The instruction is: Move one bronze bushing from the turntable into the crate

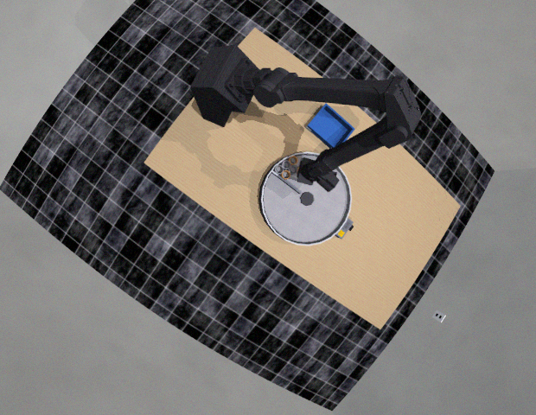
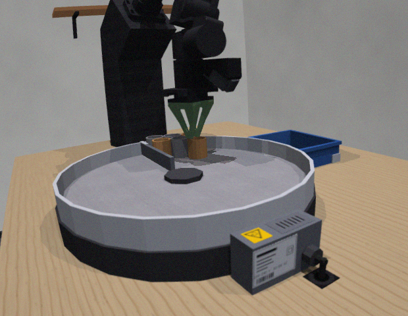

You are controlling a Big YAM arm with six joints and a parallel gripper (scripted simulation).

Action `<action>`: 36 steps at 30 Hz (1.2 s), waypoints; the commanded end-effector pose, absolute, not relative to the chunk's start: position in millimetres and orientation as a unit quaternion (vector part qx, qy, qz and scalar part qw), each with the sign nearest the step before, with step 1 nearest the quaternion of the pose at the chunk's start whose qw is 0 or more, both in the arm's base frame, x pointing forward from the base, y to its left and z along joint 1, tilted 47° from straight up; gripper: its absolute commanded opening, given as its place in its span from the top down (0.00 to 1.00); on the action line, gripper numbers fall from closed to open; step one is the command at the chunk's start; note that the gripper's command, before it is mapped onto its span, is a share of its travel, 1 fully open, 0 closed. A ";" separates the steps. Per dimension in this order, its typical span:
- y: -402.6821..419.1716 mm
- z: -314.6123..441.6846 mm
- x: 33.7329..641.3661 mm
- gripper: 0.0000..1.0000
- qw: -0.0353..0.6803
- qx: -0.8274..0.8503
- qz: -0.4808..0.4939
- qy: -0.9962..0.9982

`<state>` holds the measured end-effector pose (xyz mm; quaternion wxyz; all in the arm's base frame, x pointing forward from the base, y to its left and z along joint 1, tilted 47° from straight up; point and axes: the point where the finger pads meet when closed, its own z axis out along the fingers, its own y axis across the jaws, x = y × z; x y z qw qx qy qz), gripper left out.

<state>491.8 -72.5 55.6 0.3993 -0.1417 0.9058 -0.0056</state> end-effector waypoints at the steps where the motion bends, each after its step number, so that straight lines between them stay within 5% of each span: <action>1: -75.4 63.5 489.1 0.81 0.411 -0.143 -0.013 0.900; 36: -63.8 34.4 508.0 0.81 0.402 -0.143 -0.003 0.904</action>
